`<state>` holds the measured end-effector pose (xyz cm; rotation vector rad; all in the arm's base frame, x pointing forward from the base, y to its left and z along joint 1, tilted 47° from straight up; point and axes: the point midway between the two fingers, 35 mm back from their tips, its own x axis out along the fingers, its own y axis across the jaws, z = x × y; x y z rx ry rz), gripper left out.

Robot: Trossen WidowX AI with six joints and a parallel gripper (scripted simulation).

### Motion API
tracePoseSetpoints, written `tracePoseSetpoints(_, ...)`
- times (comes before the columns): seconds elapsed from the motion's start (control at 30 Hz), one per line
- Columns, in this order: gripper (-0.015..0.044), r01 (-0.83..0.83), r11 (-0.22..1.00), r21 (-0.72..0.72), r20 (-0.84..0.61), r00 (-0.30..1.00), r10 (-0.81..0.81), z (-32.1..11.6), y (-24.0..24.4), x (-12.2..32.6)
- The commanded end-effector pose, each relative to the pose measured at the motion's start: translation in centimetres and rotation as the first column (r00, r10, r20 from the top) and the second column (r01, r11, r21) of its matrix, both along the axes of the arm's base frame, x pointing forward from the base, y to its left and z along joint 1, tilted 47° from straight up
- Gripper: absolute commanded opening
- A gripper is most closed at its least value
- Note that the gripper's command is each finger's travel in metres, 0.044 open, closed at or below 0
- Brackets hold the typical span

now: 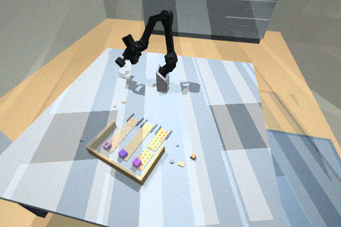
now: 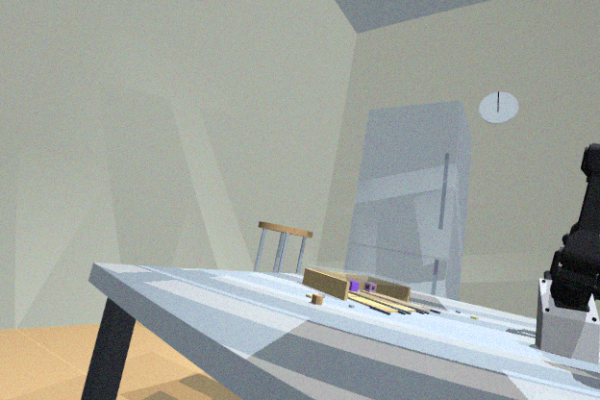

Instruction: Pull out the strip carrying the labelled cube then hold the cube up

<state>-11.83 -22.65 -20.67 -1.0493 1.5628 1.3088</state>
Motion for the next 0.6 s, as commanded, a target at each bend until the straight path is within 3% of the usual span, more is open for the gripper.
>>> tracePoseSetpoints(0.0, 0.0400, -0.020, 1.000, 0.000, 0.003, 1.000, 0.020, 0.1, -0.2, 0.2)
tracePoseSetpoints(0.13, 0.0400, -0.406, 0.913, -0.027, 0.054, 0.912, 0.407, 1.8, -3.4, 4.3)
tracePoseSetpoints(0.3, 0.0400, -0.853, 0.511, -0.105, 0.045, 0.509, 0.859, 4.8, -6.5, 11.5)
tracePoseSetpoints(0.4, 0.0400, -0.973, 0.183, -0.142, -0.010, 0.186, 0.983, 6.8, -7.2, 16.0)
tracePoseSetpoints(0.57, 0.0400, -0.953, -0.260, -0.154, -0.123, -0.243, 0.962, 9.5, -7.0, 21.7)
